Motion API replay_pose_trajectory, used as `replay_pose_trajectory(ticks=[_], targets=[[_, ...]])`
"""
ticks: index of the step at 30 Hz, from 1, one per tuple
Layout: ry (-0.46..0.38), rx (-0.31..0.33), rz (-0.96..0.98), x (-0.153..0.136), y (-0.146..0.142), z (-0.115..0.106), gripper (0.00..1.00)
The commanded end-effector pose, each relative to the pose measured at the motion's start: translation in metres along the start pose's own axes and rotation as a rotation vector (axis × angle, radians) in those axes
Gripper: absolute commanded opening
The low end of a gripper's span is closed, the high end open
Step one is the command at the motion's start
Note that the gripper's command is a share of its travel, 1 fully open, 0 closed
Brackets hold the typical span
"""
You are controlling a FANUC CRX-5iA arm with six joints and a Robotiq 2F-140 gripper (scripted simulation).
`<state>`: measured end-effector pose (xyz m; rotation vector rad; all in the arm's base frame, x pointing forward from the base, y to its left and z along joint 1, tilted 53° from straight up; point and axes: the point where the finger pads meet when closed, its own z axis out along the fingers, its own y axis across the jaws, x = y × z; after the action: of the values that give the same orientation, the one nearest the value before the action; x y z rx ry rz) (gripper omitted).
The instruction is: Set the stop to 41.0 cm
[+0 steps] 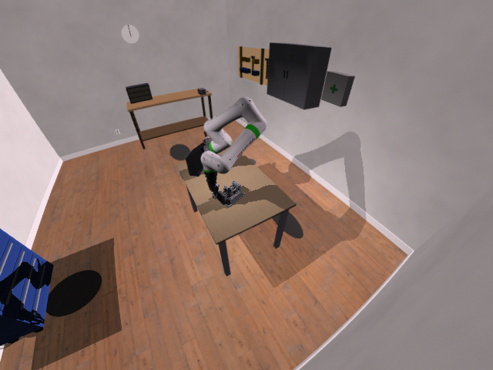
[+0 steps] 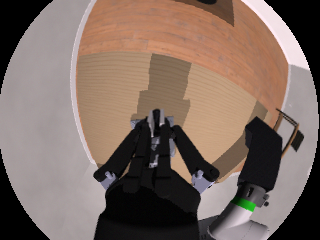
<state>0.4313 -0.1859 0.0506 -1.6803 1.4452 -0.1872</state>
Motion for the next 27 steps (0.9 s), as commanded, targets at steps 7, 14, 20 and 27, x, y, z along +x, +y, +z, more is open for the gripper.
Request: replay_pose_trajectory(ticks=[7, 14, 20, 27], targets=[[0.000, 0.000, 0.000, 0.0002, -0.0005, -0.0004, 0.04], [0.000, 0.000, 0.000, 0.0002, -0.0010, -0.0007, 0.04], [0.000, 0.000, 0.000, 0.0002, -0.0022, -0.0014, 0.04], [0.000, 0.000, 0.000, 0.0002, -0.0041, -0.0025, 0.04]])
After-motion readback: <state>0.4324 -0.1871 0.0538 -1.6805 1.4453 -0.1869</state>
